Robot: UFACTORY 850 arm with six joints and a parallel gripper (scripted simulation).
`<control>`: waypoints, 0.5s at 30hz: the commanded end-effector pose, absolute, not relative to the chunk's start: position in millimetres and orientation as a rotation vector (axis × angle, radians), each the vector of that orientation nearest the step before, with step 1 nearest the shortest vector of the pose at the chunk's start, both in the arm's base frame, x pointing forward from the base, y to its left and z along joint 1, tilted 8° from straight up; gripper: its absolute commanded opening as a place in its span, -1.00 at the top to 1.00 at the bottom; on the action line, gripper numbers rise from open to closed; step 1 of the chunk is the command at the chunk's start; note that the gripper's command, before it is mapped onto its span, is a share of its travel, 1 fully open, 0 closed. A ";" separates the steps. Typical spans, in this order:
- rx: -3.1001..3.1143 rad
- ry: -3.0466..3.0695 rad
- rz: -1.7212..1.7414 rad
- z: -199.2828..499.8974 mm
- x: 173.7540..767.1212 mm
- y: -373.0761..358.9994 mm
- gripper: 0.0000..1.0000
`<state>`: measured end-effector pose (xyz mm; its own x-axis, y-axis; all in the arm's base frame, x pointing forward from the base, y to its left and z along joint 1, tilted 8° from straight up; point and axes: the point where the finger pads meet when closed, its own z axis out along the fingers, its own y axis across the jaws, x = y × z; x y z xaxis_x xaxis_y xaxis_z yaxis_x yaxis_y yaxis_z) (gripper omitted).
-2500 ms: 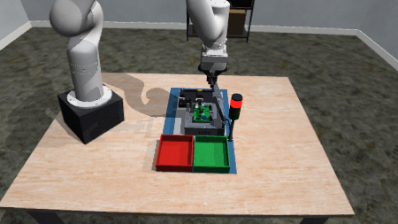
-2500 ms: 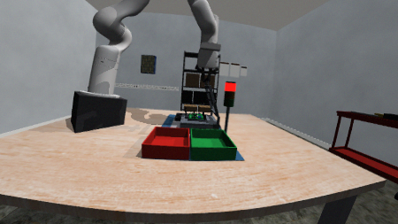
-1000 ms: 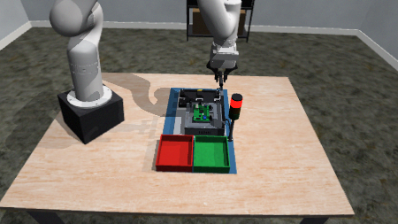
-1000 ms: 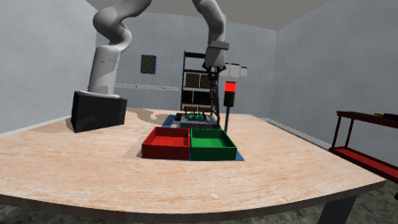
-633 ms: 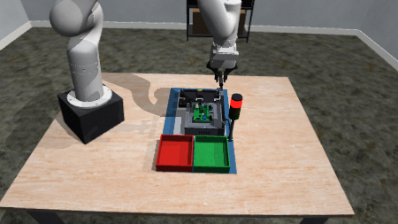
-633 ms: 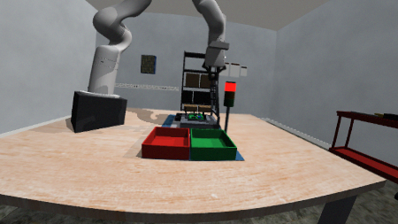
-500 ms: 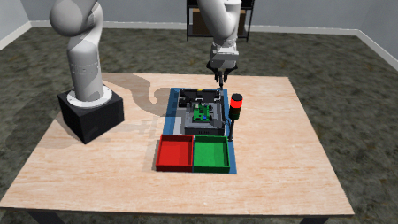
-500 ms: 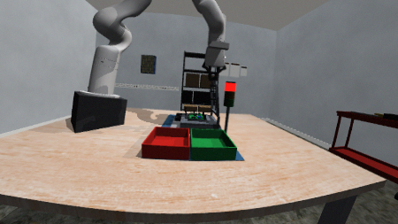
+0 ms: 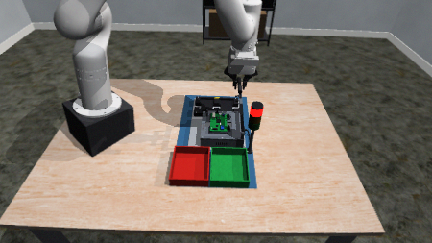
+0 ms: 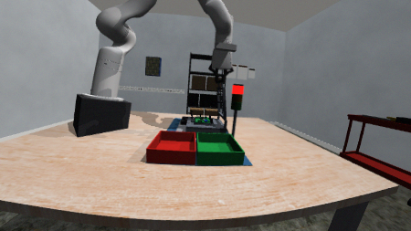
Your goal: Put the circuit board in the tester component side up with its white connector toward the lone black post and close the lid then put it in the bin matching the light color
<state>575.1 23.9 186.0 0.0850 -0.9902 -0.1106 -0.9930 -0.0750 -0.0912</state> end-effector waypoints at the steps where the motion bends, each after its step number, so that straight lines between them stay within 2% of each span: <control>1: -2.203 2.032 0.027 186.3 575.9 23.9 0.44; 12: -2.203 2.032 0.027 185.9 576.0 23.9 0.44; 13: -2.203 2.032 0.027 185.9 576.0 23.9 1.00; 15: -2.203 2.032 0.027 185.9 576.0 23.9 1.00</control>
<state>575.1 24.0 185.0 0.0850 -0.9902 -0.1107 -0.9930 -0.0751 -0.0910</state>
